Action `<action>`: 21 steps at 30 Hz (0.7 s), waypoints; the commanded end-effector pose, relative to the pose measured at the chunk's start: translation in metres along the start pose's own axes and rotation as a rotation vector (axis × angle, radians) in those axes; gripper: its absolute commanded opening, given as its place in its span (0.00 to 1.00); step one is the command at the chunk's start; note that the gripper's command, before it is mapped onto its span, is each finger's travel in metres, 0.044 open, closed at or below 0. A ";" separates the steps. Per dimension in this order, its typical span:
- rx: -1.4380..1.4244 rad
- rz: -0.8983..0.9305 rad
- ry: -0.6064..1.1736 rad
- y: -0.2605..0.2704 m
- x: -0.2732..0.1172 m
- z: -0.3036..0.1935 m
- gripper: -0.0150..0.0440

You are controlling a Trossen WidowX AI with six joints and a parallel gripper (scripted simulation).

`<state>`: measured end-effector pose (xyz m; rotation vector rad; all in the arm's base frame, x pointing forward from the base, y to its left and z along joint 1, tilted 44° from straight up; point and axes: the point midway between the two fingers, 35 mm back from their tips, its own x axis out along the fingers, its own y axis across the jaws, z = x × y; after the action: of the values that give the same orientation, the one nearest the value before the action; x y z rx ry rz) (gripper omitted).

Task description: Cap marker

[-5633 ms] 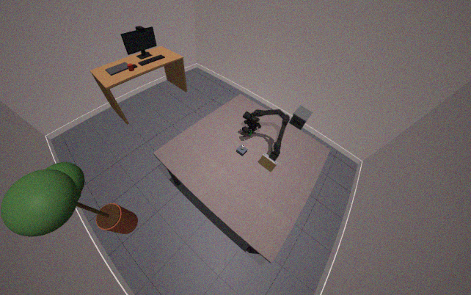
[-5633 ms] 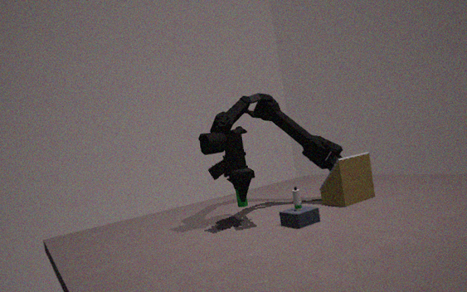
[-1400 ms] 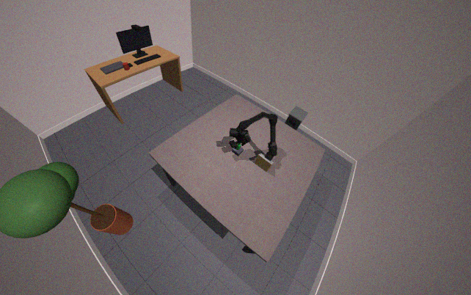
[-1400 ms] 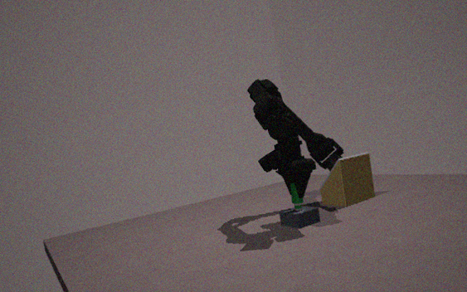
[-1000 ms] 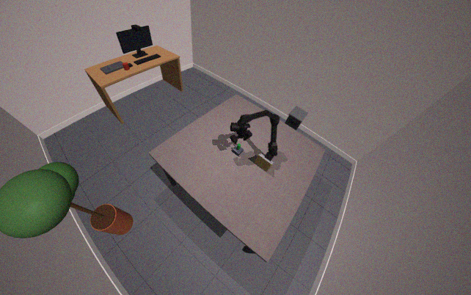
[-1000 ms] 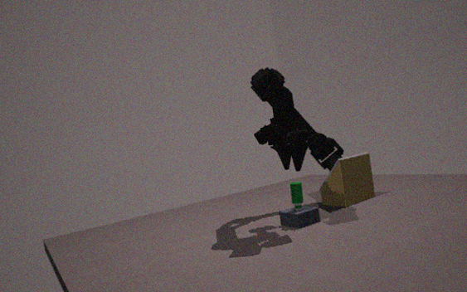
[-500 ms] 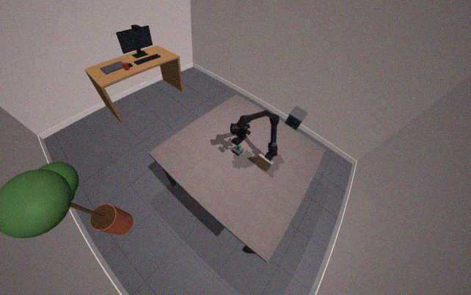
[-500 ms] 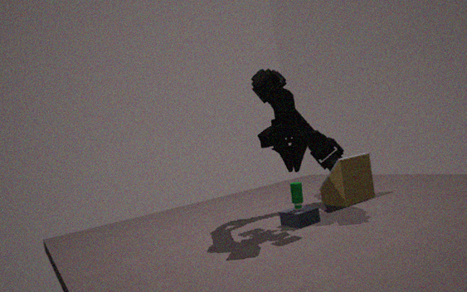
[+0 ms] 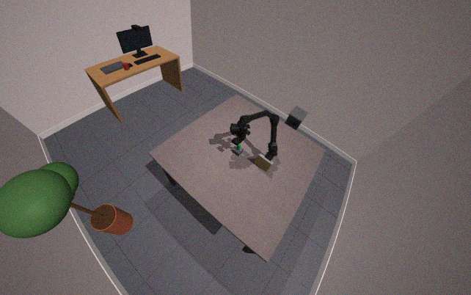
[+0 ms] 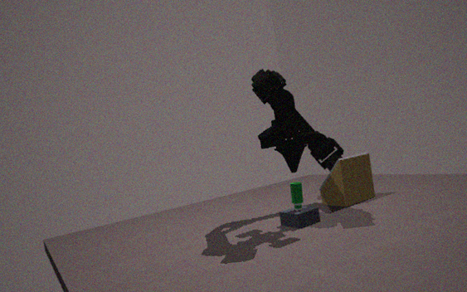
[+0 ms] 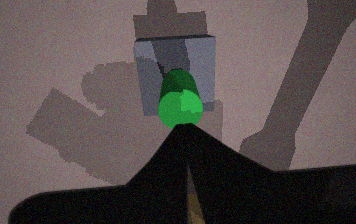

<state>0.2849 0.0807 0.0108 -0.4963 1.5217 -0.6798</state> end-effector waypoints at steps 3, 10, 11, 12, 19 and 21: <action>-0.005 -0.003 0.002 0.000 0.008 -0.001 0.25; -0.005 -0.003 0.002 0.000 0.019 -0.001 0.25; -0.005 -0.003 0.002 0.000 0.020 -0.001 0.25; -0.005 -0.003 0.002 0.000 0.022 -0.001 0.25; -0.005 -0.004 0.002 -0.001 0.033 -0.001 0.25; -0.005 -0.004 0.002 -0.001 0.036 -0.001 0.25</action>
<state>0.2827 0.0608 -0.0114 -0.4950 1.5229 -0.6775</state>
